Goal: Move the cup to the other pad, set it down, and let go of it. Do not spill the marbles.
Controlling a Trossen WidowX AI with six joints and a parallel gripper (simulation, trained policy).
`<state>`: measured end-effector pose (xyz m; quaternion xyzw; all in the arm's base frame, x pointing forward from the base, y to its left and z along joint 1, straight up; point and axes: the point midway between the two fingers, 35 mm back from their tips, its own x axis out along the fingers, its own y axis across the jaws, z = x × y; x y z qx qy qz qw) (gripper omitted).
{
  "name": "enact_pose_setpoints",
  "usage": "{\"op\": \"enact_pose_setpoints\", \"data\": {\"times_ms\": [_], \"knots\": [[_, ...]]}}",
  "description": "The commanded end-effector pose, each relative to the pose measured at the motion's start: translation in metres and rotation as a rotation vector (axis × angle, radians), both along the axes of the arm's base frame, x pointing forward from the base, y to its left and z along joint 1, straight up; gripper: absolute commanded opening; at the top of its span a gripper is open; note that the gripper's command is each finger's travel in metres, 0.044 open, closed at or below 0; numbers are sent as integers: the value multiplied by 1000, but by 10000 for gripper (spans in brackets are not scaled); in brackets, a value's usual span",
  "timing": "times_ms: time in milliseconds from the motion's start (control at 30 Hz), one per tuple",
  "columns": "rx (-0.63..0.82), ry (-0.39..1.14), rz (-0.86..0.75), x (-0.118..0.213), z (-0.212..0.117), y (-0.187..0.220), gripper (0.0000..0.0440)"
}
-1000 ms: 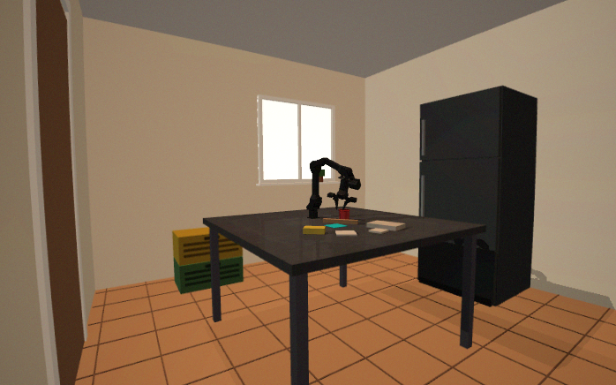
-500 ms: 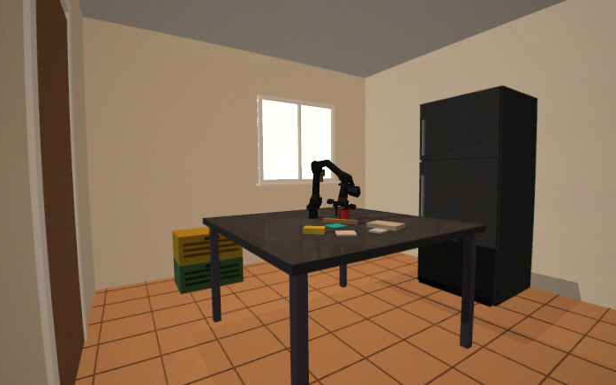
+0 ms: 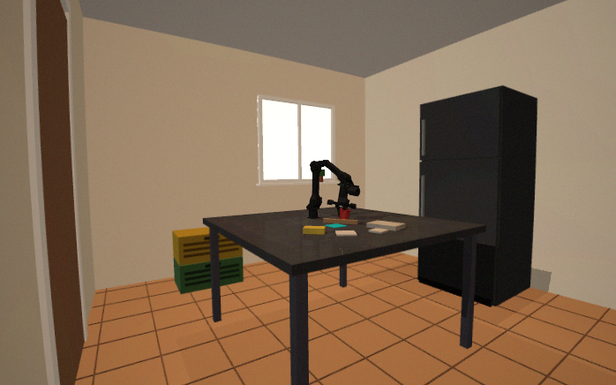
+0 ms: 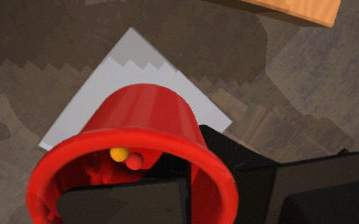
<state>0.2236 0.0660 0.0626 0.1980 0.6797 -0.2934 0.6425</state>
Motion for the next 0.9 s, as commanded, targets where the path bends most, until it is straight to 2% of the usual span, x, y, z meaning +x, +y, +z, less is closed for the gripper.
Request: {"op": "enact_pose_setpoints", "data": {"times_ms": [0, 867], "knots": [[3, -19, -9, 4, 6, -2, 10], [61, -185, -202, 35, 74, -24, 0]]}}
